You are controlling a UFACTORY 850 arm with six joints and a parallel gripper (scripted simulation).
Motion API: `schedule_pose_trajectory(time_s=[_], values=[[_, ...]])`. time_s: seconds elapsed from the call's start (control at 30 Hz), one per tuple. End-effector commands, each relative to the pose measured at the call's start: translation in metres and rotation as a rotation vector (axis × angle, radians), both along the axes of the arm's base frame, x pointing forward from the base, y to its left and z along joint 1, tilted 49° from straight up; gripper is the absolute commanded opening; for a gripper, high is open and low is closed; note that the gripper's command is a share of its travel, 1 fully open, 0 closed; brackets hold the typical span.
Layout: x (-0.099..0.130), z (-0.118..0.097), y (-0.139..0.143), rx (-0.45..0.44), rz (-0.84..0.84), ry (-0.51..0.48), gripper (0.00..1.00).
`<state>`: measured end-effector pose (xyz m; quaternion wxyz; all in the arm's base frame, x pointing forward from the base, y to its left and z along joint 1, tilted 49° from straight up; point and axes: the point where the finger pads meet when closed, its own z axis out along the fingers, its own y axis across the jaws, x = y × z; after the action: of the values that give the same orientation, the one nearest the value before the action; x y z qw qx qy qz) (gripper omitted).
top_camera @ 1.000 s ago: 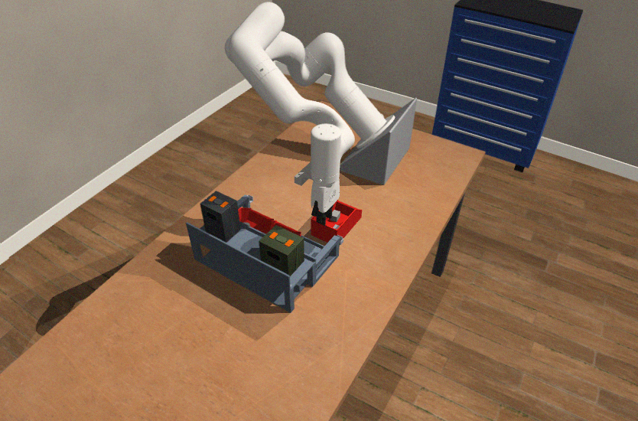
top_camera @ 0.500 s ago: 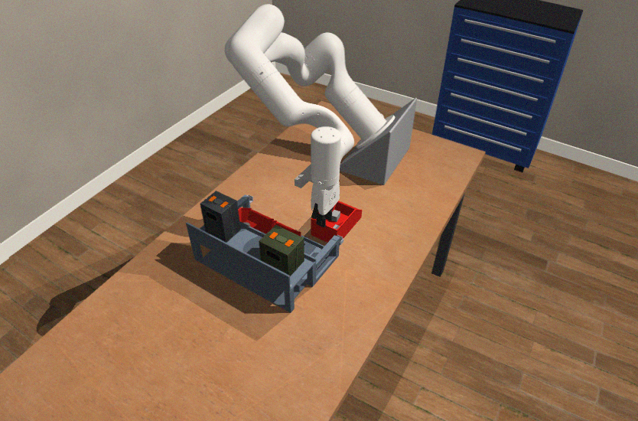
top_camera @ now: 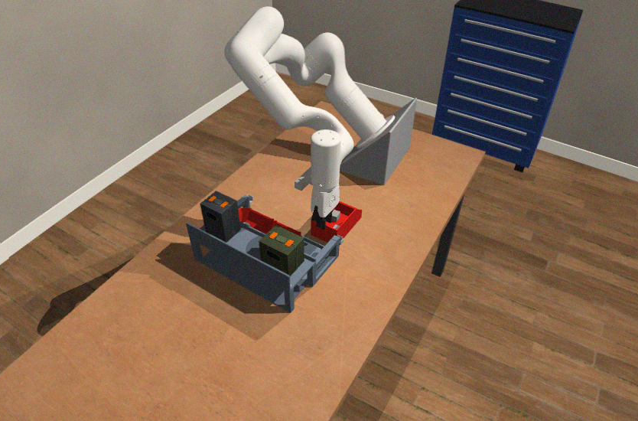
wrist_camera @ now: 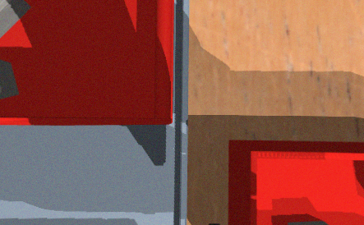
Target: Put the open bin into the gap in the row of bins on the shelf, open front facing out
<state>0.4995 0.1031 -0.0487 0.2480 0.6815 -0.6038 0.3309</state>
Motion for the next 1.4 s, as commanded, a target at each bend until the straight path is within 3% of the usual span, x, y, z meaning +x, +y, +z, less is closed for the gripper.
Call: schedule_pose_trajectory(time_s=[0.0, 1.37], values=[[0.001, 0.0, 0.001, 0.001, 0.001, -0.001, 0.34], [0.004, -0.014, -0.015, 0.001, 0.001, -0.001, 0.34]])
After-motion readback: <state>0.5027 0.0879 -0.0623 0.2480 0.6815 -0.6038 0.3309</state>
